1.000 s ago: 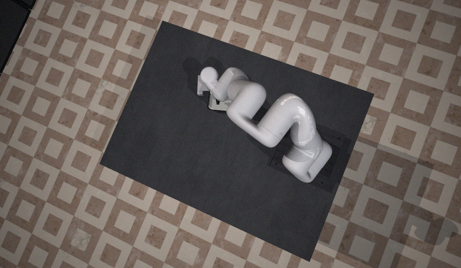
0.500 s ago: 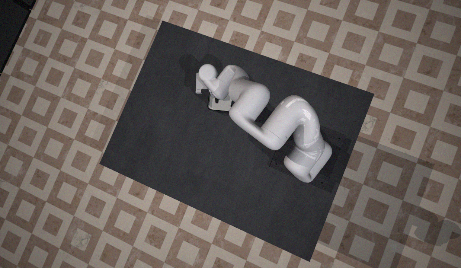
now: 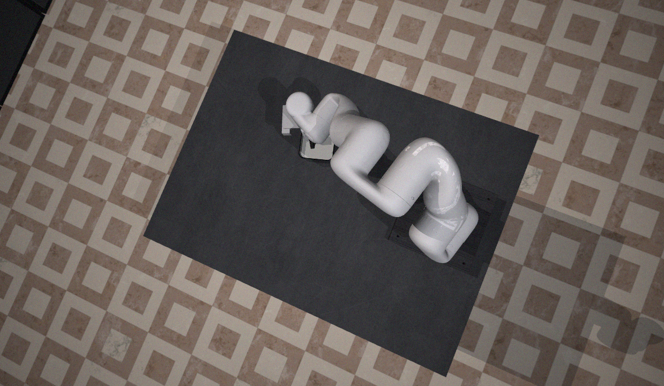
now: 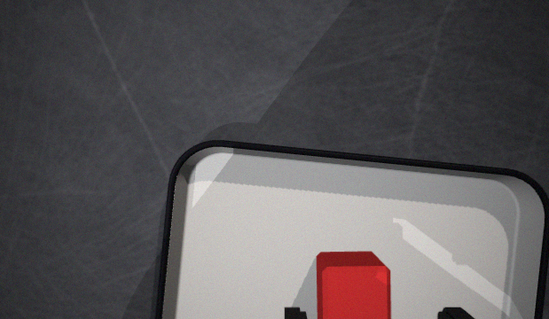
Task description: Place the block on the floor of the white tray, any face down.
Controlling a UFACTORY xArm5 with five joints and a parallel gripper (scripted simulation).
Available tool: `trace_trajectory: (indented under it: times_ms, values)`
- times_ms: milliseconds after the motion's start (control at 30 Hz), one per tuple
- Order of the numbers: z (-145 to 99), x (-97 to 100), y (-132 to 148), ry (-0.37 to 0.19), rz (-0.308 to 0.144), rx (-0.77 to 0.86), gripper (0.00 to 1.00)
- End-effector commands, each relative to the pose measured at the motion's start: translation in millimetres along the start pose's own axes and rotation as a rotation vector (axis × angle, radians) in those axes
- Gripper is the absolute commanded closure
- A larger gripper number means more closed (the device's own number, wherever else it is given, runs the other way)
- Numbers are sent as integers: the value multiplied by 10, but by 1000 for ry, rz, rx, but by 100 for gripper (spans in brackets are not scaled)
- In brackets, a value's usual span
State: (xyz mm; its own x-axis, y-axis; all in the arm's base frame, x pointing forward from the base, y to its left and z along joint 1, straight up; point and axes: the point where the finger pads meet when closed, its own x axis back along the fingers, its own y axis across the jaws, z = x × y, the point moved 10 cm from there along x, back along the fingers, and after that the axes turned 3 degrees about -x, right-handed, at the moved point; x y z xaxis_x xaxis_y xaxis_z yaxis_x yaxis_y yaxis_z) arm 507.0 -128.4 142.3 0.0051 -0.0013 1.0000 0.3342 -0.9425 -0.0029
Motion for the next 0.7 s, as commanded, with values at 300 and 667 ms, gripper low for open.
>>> trace_trajectory:
  times_ms: [300, 667]
  values:
    - [-945, -3, -631, 4, -2, 0, 49]
    - [-1730, -18, -1155, 4, -3, 0, 49]
